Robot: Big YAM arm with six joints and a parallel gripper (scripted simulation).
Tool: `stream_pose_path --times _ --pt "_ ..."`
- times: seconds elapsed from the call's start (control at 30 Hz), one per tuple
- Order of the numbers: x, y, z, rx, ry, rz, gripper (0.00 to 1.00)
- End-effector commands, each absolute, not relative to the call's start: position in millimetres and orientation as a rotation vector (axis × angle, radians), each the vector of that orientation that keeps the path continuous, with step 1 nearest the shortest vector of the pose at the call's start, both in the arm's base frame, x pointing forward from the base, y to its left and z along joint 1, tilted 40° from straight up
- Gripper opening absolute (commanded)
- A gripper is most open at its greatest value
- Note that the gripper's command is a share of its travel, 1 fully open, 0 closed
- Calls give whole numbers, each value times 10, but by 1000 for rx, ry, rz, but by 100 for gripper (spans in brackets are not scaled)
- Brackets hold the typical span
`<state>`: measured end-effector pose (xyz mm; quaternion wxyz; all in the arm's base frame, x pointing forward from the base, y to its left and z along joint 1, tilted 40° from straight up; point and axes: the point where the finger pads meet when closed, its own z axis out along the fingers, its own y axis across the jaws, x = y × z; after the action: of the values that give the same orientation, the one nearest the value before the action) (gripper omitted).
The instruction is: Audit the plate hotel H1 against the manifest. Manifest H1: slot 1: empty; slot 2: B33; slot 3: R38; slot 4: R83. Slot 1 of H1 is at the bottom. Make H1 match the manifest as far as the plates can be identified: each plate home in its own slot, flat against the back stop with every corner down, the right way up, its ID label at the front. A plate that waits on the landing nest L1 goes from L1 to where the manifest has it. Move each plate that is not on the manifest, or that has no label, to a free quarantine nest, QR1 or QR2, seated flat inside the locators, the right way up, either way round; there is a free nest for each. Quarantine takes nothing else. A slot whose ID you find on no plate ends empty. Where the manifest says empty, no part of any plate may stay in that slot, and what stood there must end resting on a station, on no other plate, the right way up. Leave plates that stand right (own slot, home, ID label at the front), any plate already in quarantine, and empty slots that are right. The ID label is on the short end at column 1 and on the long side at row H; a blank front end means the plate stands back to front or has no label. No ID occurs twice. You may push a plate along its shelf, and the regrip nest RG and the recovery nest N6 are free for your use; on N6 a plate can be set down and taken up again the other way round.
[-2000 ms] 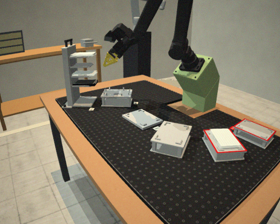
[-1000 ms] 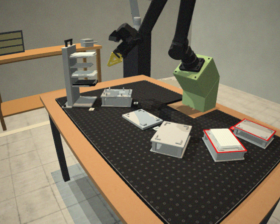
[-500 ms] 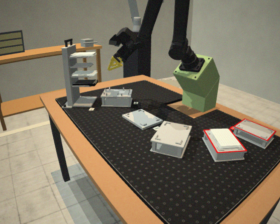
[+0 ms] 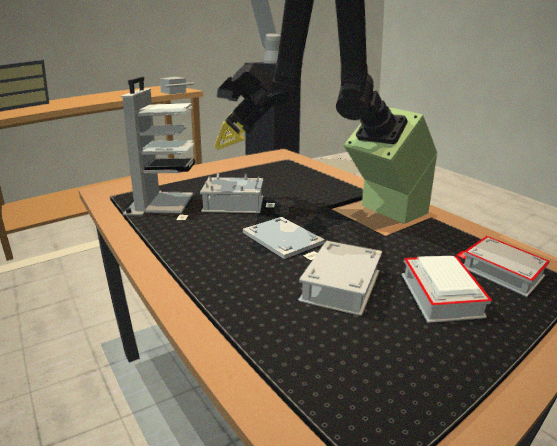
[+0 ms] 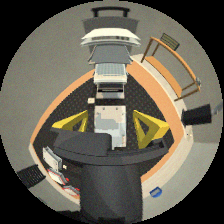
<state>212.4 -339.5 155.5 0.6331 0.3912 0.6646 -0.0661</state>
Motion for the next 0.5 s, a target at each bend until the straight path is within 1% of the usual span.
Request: stream_pose_path --times 0.0,0.23,0.47 --pt "2184 -3373 1533 888 1511 -142 100" --pt "2273 -3513 1688 874 1501 -151 100" --pt "2314 -3581 1658 888 1511 -141 100"
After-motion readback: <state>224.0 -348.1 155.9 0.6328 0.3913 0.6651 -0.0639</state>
